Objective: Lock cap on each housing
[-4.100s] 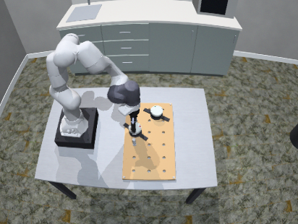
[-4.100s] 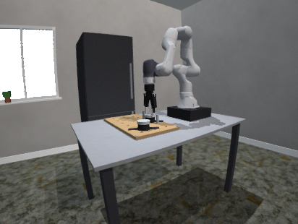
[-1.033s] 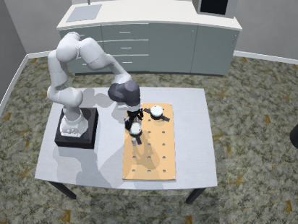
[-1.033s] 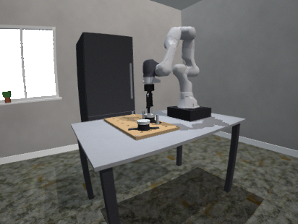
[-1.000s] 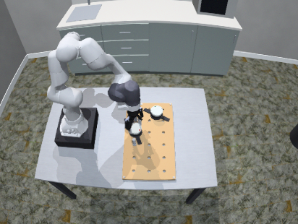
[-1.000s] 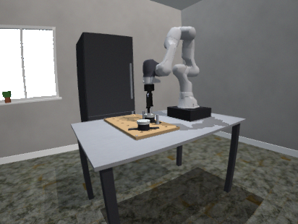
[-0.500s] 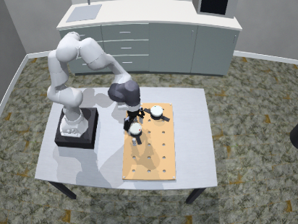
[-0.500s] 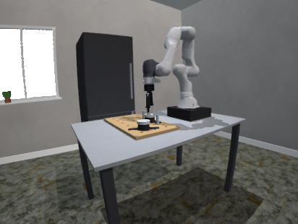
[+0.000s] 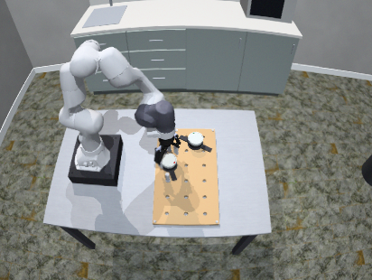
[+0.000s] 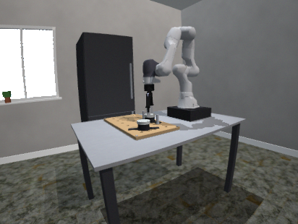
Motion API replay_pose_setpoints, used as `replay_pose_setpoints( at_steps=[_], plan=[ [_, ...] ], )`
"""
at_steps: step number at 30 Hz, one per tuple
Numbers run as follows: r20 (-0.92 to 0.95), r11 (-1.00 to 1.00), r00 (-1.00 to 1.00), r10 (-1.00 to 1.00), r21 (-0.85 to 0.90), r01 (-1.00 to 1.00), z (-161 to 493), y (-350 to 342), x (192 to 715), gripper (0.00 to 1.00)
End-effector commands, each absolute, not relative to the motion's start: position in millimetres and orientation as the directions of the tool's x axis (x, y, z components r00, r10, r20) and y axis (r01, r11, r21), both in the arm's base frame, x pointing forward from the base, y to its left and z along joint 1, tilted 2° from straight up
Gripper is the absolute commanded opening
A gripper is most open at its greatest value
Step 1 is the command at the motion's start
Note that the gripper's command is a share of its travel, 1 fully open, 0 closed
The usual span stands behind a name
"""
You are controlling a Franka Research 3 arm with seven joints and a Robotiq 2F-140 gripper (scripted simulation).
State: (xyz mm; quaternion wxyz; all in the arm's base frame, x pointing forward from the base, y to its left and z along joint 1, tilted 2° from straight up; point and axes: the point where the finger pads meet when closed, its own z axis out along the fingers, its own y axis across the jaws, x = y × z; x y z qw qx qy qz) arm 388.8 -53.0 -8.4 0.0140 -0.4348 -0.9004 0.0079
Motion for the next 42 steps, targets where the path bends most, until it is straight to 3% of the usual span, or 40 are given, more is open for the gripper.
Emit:
replay_pose_setpoints(
  at_steps=[1, 42],
  plan=[
    [0.021, 0.617, -0.617, 0.787, -0.028, 0.787, -8, -52, 389, 0.78],
    [0.021, 0.617, -0.616, 0.787, -0.028, 0.787, 17, -52, 389, 0.78]
  ],
)
